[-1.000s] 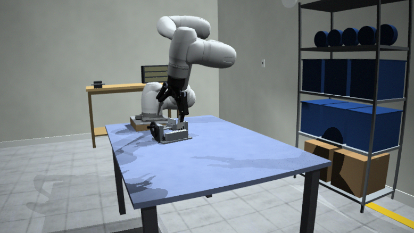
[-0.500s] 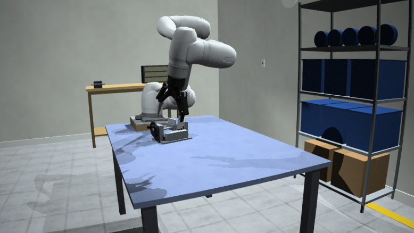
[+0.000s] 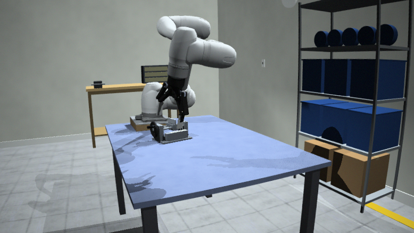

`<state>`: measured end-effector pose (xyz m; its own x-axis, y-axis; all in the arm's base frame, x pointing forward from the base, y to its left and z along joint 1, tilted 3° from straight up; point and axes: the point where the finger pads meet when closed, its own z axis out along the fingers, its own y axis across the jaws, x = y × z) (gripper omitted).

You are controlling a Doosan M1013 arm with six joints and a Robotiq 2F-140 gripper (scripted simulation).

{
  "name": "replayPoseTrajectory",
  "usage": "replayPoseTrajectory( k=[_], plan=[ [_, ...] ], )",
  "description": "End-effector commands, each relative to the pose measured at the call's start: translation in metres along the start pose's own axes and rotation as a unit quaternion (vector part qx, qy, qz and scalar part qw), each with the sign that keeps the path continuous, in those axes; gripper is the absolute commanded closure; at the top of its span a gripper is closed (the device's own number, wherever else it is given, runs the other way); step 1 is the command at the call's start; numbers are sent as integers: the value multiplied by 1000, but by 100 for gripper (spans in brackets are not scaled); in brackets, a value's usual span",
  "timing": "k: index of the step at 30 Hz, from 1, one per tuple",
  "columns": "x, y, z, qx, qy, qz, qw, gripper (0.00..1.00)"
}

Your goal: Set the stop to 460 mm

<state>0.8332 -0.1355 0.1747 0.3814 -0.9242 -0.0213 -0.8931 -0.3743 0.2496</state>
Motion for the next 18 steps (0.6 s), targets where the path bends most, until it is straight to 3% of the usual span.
replayPoseTrajectory(
  k=[1,8,16,18],
  plan=[
    [0,0,0,0,0,0,1000,0],
    [0,3,-10,0,0,0,1000,0],
    [1,18,-58,0,0,0,1000,0],
    [1,18,-58,0,0,0,1000,0]
  ],
)
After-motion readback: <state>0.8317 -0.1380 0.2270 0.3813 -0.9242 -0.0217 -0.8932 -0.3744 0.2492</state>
